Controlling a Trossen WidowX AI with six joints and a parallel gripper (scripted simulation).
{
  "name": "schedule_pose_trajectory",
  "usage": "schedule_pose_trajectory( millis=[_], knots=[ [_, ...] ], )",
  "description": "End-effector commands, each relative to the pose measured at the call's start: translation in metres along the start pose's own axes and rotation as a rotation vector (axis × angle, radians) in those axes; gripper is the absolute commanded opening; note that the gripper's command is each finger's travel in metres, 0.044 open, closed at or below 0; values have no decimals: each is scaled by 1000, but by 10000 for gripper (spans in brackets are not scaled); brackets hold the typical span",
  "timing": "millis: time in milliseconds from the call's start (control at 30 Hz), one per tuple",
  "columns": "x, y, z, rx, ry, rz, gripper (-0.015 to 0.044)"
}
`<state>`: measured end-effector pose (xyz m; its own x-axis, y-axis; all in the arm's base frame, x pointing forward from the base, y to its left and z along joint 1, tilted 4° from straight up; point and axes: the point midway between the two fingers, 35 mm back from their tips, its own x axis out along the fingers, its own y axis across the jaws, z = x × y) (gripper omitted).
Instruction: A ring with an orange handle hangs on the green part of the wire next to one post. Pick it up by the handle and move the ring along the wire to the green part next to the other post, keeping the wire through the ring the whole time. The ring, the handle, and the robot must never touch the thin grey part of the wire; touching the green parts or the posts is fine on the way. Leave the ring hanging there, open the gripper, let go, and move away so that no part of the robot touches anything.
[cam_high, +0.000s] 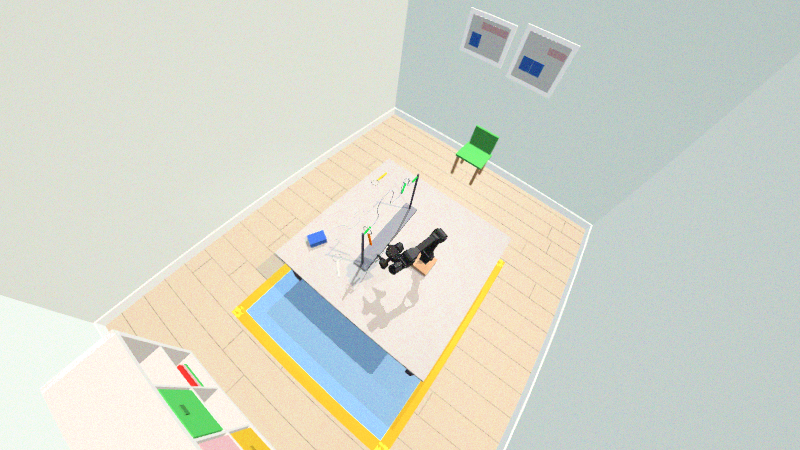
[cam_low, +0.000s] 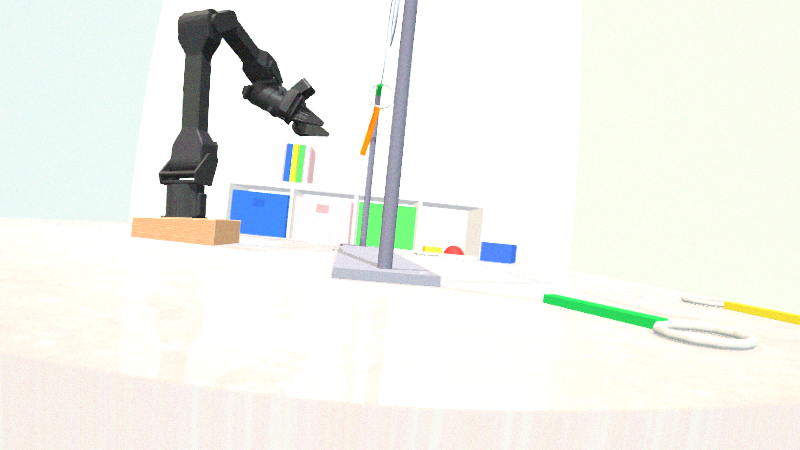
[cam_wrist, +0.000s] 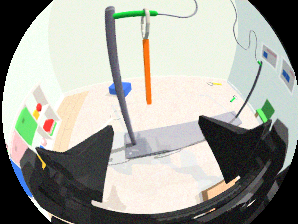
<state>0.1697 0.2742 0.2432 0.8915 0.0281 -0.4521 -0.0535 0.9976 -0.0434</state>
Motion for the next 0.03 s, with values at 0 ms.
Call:
schedule_pose_trajectory(
  millis=[0],
  knots=[
    [0, 0, 1, 2, -4, -2, 440]
  ],
)
